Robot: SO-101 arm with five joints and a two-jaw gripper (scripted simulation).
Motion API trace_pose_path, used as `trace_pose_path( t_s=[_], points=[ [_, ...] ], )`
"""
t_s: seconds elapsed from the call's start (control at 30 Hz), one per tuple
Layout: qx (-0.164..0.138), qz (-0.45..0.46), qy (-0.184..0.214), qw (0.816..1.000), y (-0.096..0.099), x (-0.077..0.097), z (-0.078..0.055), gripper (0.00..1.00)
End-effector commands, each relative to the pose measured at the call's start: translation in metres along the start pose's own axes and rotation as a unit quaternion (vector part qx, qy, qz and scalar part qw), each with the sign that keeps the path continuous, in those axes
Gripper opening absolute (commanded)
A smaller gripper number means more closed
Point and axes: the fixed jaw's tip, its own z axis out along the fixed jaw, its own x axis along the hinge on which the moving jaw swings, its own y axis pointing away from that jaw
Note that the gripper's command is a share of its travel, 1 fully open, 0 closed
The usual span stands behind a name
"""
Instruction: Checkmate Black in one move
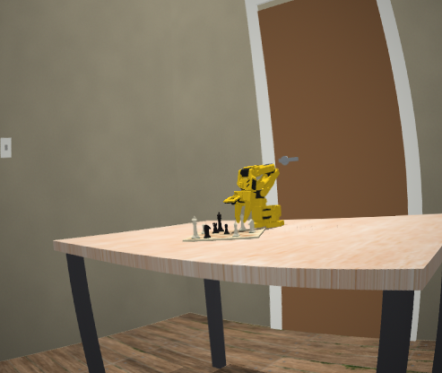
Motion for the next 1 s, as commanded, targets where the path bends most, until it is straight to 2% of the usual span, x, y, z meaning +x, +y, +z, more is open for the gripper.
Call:
trace_pose_path(
  t_s=[0.0, 0.53, 0.73, 0.97],
  points=[
    [-0.003, 0.002, -0.003, 1.0, 0.002, -0.001, 0.0, 0.12],
    [-0.003, 0.002, -0.003, 1.0, 0.003, -0.002, -0.003, 0.12],
    [-0.003, 0.002, -0.003, 1.0, 0.003, -0.005, -0.012, 0.12],
    [-0.003, 0.002, -0.003, 1.0, 0.003, -0.009, -0.029, 0.12]
  ],
)
